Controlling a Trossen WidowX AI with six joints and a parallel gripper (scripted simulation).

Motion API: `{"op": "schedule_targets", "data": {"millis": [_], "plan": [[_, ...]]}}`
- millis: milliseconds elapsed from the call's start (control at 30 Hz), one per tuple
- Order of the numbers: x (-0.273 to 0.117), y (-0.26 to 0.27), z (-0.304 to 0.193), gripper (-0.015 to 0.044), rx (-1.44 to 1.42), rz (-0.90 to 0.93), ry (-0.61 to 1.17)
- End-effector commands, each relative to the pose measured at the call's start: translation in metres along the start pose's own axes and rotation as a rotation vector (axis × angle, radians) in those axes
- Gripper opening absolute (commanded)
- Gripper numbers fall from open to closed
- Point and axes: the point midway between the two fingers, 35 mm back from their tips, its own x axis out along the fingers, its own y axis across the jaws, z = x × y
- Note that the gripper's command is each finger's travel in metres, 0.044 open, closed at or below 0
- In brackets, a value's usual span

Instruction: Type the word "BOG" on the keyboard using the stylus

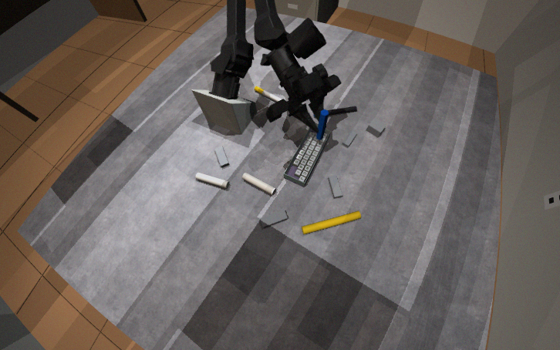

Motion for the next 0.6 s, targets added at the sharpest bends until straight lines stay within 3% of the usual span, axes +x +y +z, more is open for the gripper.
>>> {"op": "schedule_targets", "data": {"millis": [0, 567], "plan": [[0.004, -0.002, -0.009, 0.0, 0.005, -0.007, 0.003], [0.014, -0.002, -0.03, 0.0, 0.006, -0.005, 0.003]]}}
